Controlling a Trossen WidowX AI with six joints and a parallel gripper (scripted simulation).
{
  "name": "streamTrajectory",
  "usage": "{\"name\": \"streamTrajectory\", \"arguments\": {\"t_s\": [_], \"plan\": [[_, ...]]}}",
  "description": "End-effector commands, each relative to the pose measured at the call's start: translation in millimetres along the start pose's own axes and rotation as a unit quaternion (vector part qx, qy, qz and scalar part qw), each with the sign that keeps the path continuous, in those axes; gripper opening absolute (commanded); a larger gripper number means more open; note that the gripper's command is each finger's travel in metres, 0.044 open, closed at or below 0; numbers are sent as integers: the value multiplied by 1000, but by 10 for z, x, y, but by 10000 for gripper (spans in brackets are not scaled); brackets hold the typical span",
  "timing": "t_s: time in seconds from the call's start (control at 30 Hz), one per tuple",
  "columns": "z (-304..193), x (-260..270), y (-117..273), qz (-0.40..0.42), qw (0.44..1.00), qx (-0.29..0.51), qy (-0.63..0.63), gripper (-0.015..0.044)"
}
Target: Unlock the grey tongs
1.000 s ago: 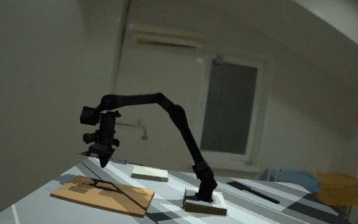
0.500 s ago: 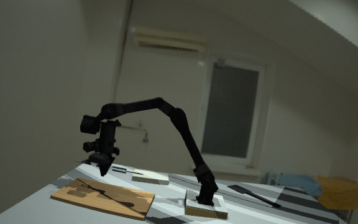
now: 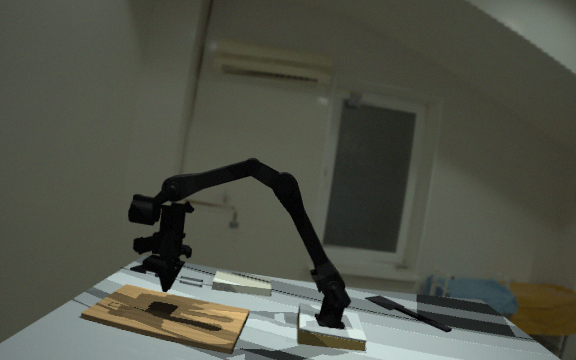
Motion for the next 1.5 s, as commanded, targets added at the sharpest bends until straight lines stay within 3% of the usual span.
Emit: {"name": "streamTrajectory", "arguments": {"t_s": [0.0, 0.53, 1.27, 1.47], "plan": [[-13, 6, -69, 4, 1000, 2, -3, -150], [-48, 11, -255, 4, 1000, 2, -3, -150], [-43, 7, -239, 0, 1000, 2, 0, 427], [-31, -231, -62, -1, 1000, 2, -1, 440]]}}
Point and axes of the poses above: the point midway between the two fingers, 35 mm back from their tips, its own y axis back along the fingers, its own x axis across the jaws, z = x × y, the point moved 10 cm from there along y, back along the fingers, and after that the axes turned 14 degrees about y, right-handed, at the moved point
